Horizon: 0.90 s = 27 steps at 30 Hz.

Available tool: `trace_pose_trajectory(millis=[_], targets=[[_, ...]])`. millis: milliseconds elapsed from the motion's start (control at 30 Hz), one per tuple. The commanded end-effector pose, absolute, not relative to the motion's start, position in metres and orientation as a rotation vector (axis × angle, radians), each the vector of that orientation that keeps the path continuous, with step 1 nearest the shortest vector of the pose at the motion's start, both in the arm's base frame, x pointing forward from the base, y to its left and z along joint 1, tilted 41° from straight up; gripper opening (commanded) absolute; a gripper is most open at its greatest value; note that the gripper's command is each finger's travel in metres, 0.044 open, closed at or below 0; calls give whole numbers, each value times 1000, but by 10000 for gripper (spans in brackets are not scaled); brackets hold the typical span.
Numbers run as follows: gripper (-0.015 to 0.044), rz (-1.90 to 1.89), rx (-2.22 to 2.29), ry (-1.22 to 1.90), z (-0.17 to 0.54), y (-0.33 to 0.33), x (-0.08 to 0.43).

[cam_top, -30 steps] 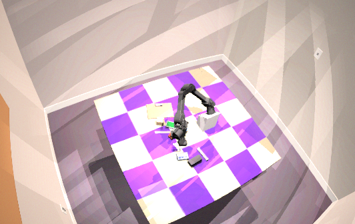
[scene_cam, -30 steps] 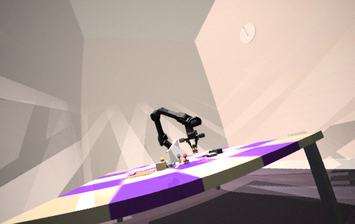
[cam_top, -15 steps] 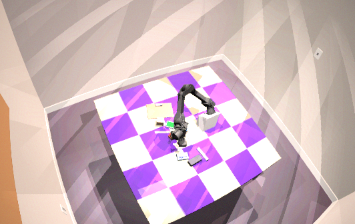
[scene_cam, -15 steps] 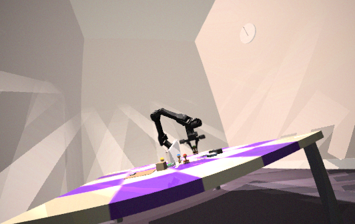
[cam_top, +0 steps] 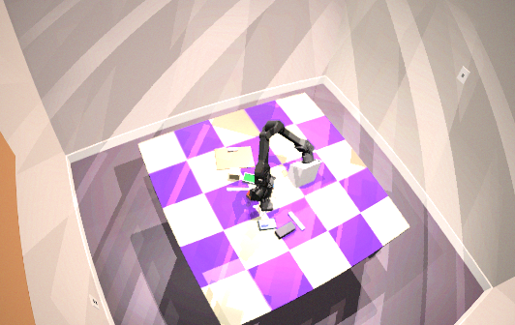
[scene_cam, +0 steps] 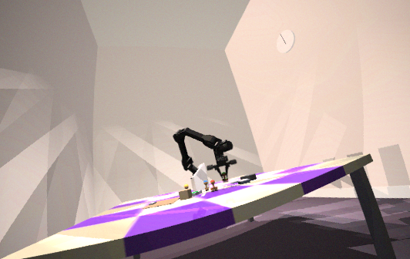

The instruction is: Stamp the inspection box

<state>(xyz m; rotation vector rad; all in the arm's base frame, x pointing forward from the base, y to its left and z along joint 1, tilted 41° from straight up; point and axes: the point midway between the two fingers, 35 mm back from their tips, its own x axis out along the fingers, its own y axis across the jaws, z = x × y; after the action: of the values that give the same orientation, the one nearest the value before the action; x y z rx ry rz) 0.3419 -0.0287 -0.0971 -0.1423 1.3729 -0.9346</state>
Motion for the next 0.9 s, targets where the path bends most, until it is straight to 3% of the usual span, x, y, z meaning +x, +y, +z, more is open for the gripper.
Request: trace_pose_trajectory(millis=[0, 867], targets=[[0, -934, -154, 1377, -100, -31, 340], [0, -935, -157, 1375, -113, -43, 337]])
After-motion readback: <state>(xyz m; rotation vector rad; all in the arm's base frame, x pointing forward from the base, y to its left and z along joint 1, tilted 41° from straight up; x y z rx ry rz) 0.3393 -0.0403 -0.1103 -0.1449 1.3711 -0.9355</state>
